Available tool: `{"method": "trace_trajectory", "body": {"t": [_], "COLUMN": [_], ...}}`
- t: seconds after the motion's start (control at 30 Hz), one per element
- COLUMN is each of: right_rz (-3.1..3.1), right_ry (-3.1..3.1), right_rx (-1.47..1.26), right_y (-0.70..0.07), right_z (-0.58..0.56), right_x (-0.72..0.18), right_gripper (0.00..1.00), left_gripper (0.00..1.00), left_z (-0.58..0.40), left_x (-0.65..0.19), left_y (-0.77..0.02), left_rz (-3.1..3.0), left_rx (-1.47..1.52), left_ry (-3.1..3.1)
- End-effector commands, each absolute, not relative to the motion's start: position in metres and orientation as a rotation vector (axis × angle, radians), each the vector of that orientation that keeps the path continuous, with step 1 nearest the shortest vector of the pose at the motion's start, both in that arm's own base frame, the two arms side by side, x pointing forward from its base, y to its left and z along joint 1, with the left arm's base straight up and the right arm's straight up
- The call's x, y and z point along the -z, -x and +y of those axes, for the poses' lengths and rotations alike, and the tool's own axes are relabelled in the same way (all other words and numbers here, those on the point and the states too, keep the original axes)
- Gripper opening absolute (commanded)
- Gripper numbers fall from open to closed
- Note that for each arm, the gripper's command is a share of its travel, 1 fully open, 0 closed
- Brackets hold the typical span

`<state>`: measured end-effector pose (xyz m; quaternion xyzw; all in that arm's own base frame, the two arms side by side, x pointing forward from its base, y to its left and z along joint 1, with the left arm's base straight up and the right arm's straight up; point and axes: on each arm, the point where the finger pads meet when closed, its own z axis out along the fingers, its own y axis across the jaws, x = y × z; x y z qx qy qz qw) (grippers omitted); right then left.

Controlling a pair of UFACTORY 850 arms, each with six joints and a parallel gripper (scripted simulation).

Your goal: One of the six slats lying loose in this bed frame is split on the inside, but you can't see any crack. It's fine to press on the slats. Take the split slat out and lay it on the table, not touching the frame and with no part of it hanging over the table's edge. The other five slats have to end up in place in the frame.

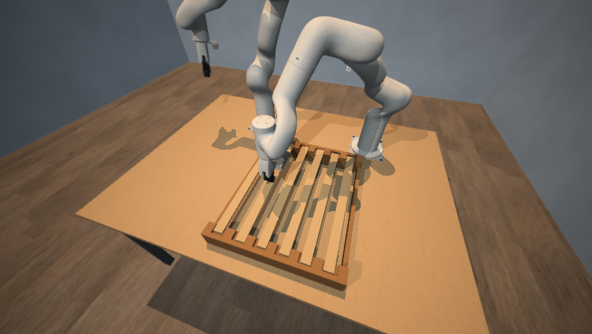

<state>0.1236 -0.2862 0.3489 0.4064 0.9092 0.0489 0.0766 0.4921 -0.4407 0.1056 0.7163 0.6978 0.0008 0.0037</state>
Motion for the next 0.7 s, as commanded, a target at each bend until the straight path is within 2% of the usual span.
{"method": "trace_trajectory", "body": {"t": [0.0,0.67], "right_rz": [2.724,2.724], "right_ry": [-1.217,-1.217], "right_rx": [-0.145,-0.145], "right_y": [-0.1238,-0.1238], "right_z": [-0.2868,-0.2868], "right_x": [-0.3496,-0.3496], "right_gripper": [1.0,1.0], "left_gripper": [0.0,0.0], "left_z": [-0.4417,-0.442], "left_x": [-0.1078,-0.1149], "left_y": [-0.4933,-0.494], "left_rz": [2.185,2.186], "left_rx": [-0.003,-0.003], "left_ry": [-2.243,-2.244]}}
